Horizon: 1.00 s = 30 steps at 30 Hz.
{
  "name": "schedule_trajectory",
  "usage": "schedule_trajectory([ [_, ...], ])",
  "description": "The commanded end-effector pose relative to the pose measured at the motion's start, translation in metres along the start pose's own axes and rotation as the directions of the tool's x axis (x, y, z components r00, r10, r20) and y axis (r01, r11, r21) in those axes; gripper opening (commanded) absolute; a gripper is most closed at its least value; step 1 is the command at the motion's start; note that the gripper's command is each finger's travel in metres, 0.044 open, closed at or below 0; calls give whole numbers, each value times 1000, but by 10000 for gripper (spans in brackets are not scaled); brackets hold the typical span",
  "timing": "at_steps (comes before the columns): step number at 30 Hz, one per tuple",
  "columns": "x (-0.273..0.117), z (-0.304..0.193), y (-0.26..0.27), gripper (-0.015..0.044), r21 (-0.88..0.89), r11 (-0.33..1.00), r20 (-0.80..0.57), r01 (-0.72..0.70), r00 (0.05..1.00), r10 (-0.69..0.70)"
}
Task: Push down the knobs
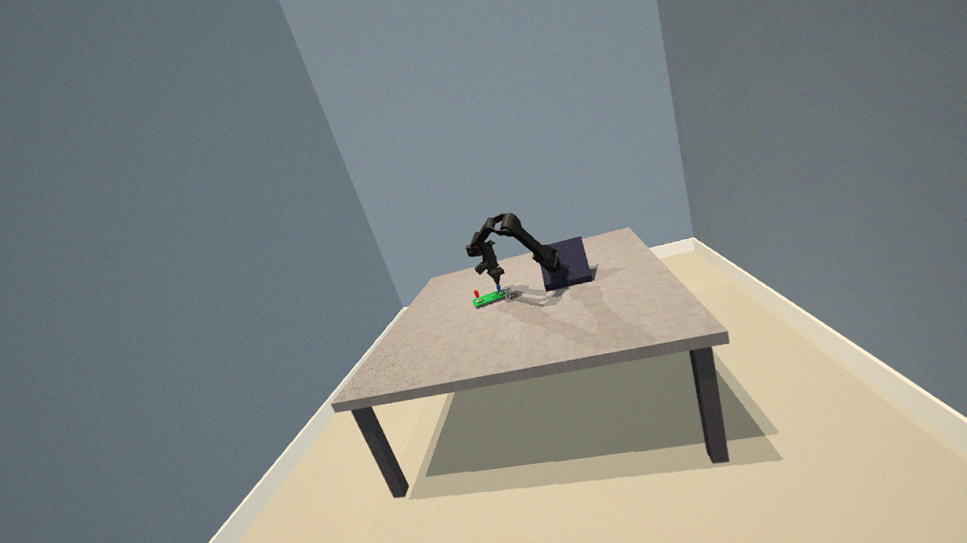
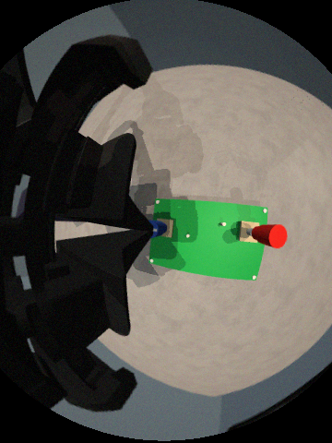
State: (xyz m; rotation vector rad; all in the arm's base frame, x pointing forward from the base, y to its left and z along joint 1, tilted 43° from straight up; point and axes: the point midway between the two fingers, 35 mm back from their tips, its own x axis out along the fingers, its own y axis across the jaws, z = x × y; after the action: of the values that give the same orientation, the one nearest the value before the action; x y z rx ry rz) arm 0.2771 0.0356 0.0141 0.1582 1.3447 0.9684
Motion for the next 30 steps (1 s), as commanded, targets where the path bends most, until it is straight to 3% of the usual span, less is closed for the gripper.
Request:
schedule_trajectory([
  [1, 5, 2, 1, 0, -6, 1000, -1, -9, 1000, 9],
  [30, 0, 2, 0, 0, -6, 1000, -1, -9, 1000, 9],
])
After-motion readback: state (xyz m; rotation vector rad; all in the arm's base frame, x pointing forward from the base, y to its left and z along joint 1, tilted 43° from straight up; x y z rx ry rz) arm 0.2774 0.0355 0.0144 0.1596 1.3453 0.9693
